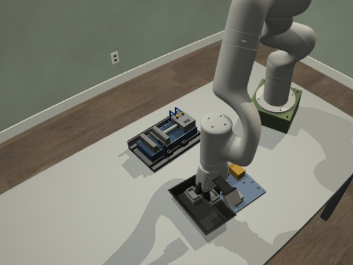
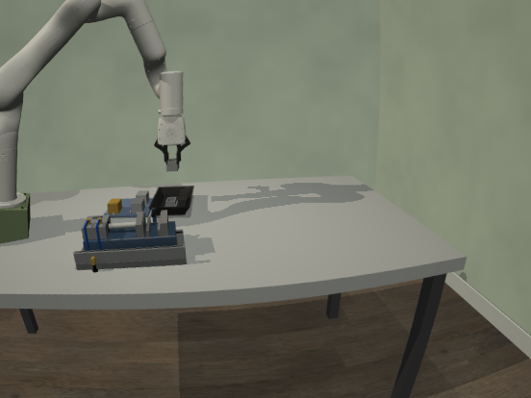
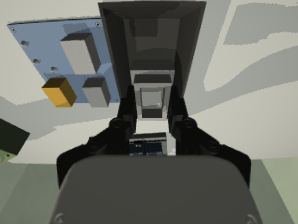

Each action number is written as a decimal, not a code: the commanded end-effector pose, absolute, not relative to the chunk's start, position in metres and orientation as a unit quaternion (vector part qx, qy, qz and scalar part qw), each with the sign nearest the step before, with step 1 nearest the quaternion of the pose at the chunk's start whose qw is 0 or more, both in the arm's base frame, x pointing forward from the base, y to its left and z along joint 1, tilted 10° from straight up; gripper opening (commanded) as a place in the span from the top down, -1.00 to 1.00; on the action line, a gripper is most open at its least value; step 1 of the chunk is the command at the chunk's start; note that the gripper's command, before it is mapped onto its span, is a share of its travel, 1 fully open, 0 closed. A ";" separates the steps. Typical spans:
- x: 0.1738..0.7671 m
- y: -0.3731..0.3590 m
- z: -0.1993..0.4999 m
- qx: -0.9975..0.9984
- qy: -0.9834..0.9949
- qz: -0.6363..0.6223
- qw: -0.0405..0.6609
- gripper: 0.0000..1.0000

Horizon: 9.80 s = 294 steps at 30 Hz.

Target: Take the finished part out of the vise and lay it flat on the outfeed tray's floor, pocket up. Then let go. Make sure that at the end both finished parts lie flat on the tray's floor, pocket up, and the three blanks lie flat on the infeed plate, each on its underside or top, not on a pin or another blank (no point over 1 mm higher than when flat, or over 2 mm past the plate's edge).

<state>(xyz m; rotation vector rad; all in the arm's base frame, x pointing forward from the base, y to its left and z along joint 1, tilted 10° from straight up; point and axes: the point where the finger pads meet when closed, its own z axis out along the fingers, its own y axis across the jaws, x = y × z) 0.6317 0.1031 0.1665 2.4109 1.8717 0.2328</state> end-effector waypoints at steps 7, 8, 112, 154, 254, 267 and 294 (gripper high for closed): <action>0.633 0.103 0.166 0.787 0.611 0.077 0.040 1.00; 0.633 0.103 0.165 0.787 0.611 0.077 0.040 1.00; 0.650 0.106 0.069 0.787 0.611 0.077 0.039 1.00; 0.652 0.107 0.056 0.787 0.611 0.077 0.039 1.00; 0.627 0.102 0.199 0.787 0.611 0.077 0.039 1.00; 0.627 0.102 0.199 0.787 0.611 0.077 0.039 1.00; 0.627 0.102 0.199 0.787 0.611 0.077 0.039 1.00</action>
